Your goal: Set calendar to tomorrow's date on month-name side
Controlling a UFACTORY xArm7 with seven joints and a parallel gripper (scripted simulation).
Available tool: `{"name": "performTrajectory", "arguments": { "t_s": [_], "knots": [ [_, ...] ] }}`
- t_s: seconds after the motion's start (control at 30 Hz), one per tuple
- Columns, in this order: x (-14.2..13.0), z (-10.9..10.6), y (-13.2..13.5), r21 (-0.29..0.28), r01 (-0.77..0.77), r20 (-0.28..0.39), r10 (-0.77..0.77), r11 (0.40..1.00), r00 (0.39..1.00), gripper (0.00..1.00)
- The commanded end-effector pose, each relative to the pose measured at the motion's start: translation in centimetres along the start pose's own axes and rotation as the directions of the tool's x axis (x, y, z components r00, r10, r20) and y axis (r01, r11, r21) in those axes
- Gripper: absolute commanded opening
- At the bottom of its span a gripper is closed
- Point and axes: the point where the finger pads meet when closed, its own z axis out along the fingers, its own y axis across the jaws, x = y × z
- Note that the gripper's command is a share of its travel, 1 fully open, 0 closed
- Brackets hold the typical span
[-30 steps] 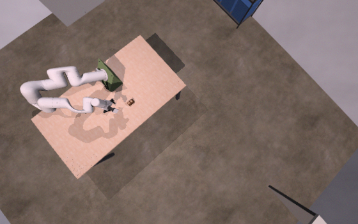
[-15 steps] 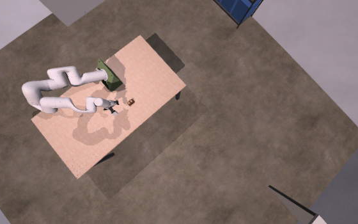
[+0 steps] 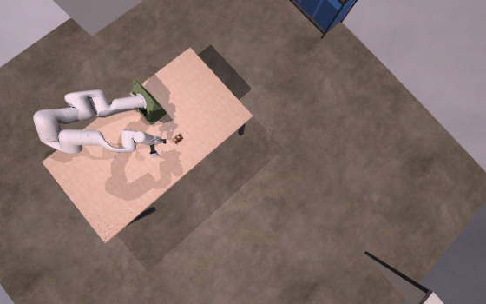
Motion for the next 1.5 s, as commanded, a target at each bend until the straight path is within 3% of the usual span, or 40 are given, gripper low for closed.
{"name": "performTrajectory", "arguments": {
  "t_s": [0.0, 0.13, 0.2, 0.27, 0.43, 0.6, 0.7, 0.8, 0.97, 1.17, 1.2, 1.47],
  "knots": [
    [-0.1, -0.3, -1.6, -0.004, -0.172, -0.011, 0.172, 0.985, 0.985, 1.0],
    [-0.2, -0.4, -2.1, -0.002, -0.219, -0.011, 0.219, 0.976, 0.976, 1.0],
    [-0.4, -0.6, -3.3, 0.001, -0.343, -0.013, 0.343, 0.939, 0.939, 1.0],
    [-0.4, -0.6, -3.6, 0.003, -0.373, -0.013, 0.373, 0.928, 0.928, 1.0],
    [-0.7, -0.7, -5.0, 0.009, -0.507, -0.014, 0.507, 0.862, 0.862, 1.0],
    [-1.2, -0.8, -6.8, 0.018, -0.652, -0.013, 0.652, 0.758, 0.758, 1.0],
    [-1.2, -0.8, -6.9, 0.019, -0.662, -0.013, 0.662, 0.749, 0.749, 1.0],
    [-1.6, -0.8, -8.4, 0.027, -0.763, -0.01, 0.763, 0.646, 0.646, 1.0],
    [-2.0, -0.7, -9.6, 0.033, -0.831, -0.006, 0.832, 0.555, 0.555, 1.0],
    [-2.2, -0.7, -10.0, 0.036, -0.852, -0.004, 0.853, 0.522, 0.523, 1.0],
    [-2.2, -0.7, -10.0, 0.036, -0.852, -0.004, 0.853, 0.522, 0.523, 0.47],
    [-2.2, -0.7, -10.0, 0.036, -0.852, -0.004, 0.853, 0.522, 0.523, 0.47]
  ]
}}
